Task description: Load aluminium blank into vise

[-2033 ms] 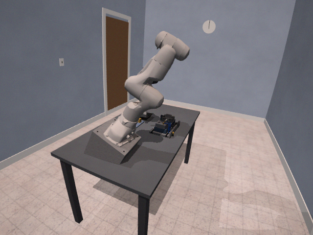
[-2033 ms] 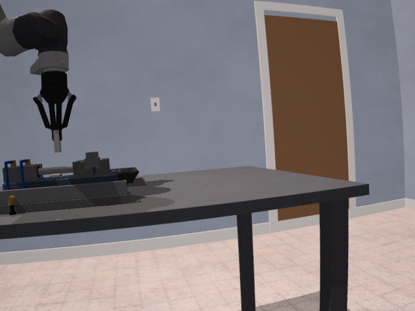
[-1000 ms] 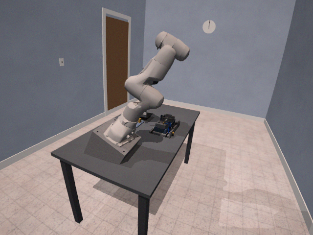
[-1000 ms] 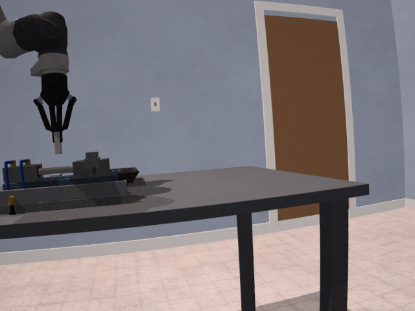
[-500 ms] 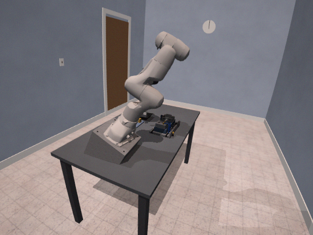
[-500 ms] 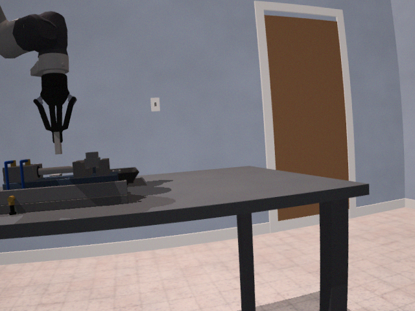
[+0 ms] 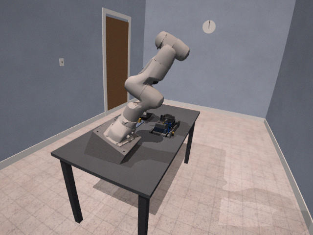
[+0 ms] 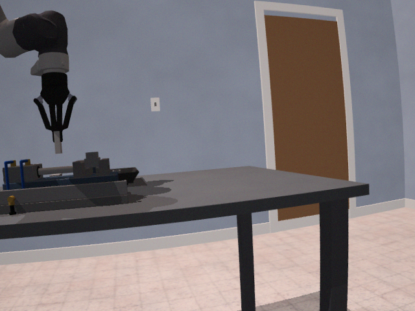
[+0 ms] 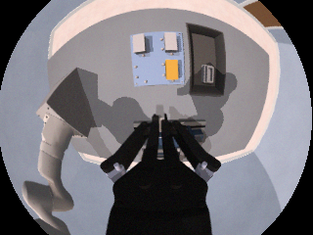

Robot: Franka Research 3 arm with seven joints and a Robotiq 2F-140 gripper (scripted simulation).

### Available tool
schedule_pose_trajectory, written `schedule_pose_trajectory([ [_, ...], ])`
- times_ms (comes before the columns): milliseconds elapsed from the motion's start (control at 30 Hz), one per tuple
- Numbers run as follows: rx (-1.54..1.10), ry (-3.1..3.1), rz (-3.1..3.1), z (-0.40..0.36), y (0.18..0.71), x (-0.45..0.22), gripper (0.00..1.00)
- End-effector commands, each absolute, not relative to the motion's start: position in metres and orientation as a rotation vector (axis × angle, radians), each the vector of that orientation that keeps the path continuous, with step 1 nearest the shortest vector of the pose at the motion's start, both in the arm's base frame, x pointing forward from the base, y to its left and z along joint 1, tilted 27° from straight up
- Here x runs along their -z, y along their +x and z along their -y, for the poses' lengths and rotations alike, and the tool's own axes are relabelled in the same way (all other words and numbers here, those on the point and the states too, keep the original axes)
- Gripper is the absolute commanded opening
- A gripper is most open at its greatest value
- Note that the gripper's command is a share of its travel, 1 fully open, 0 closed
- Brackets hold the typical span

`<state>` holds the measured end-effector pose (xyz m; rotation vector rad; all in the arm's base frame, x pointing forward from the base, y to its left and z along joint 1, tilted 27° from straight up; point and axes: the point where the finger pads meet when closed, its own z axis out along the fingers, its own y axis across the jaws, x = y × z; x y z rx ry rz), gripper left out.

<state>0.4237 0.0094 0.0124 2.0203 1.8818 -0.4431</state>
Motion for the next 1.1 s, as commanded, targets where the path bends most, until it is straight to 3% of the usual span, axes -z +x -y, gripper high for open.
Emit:
schedule_pose_trajectory([
  [0,0.446,2.017,-1.885,-0.012,0.423,-0.016,0.00],
  [1067,0.446,2.017,-1.885,-0.039,0.423,-0.070,0.00],
])
